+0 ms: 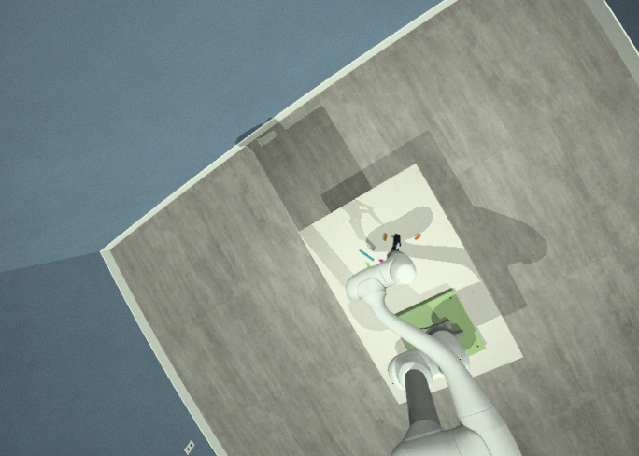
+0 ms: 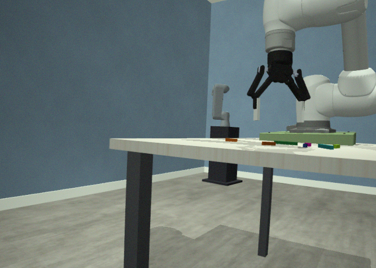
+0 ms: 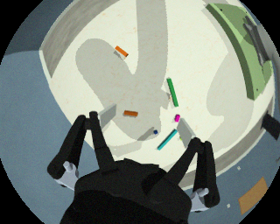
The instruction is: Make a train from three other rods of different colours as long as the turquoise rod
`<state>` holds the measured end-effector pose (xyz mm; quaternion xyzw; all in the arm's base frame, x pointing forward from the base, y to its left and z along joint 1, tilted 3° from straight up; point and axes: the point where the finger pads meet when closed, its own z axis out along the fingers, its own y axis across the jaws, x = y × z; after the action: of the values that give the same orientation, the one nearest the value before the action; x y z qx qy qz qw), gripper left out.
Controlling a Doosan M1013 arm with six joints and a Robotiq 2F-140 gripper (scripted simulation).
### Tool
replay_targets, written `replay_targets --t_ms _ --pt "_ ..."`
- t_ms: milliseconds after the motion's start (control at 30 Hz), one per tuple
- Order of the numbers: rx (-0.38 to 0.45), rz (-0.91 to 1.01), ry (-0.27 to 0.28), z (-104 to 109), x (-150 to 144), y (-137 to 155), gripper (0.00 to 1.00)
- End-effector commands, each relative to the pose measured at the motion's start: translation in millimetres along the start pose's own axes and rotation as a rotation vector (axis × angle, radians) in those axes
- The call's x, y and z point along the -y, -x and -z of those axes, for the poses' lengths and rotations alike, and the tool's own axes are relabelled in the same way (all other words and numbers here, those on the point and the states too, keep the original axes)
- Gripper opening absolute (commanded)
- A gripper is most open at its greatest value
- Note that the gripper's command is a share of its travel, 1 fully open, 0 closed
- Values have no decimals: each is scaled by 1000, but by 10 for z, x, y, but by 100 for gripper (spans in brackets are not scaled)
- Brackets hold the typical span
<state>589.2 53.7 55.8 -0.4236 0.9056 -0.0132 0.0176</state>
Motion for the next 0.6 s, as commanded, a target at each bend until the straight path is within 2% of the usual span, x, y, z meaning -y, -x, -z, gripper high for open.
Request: replay_targets --t_ms 0,67,100,567 --pt "-14 -166 -12 -1 -32 114 100" --pt "-14 -166 -12 -1 -32 114 100" --pt "-14 -259 -12 -2 -53 181 100" --pt "-11 -734 -15 -9 -176 524 100"
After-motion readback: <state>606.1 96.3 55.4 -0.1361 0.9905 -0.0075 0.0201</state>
